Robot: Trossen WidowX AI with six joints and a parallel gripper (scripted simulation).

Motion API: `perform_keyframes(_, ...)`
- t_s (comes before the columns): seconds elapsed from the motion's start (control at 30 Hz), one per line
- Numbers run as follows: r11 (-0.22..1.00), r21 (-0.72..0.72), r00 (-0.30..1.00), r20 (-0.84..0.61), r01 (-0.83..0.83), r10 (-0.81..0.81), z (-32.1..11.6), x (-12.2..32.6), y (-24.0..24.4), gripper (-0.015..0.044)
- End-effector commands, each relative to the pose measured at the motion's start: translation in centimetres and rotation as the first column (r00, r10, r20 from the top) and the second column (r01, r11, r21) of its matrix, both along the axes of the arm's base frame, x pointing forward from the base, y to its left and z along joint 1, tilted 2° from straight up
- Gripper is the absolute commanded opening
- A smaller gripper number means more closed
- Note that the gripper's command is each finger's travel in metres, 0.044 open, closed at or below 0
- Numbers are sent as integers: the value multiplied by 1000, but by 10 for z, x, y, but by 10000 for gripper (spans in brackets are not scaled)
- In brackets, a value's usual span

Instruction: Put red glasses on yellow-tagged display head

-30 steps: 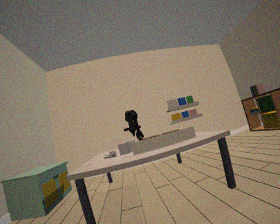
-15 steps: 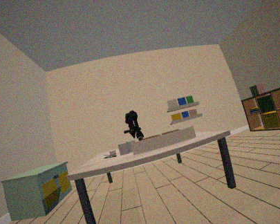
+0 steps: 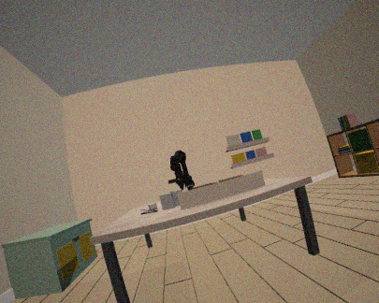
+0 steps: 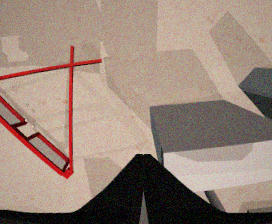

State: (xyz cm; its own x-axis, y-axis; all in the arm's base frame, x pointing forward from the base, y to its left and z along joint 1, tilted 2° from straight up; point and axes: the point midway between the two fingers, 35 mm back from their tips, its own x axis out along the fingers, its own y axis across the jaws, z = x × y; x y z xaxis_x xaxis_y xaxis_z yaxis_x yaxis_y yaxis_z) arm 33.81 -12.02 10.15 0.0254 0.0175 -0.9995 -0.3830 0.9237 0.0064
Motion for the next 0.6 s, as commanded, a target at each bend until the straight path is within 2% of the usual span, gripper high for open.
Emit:
perform_keyframes(0.0,1000,1,1000,-4,-2,2,-9,-1,1,0)
perform_keyframes(0.57,1000,0,1000,-4,-2,2,-14,1,-3,0)
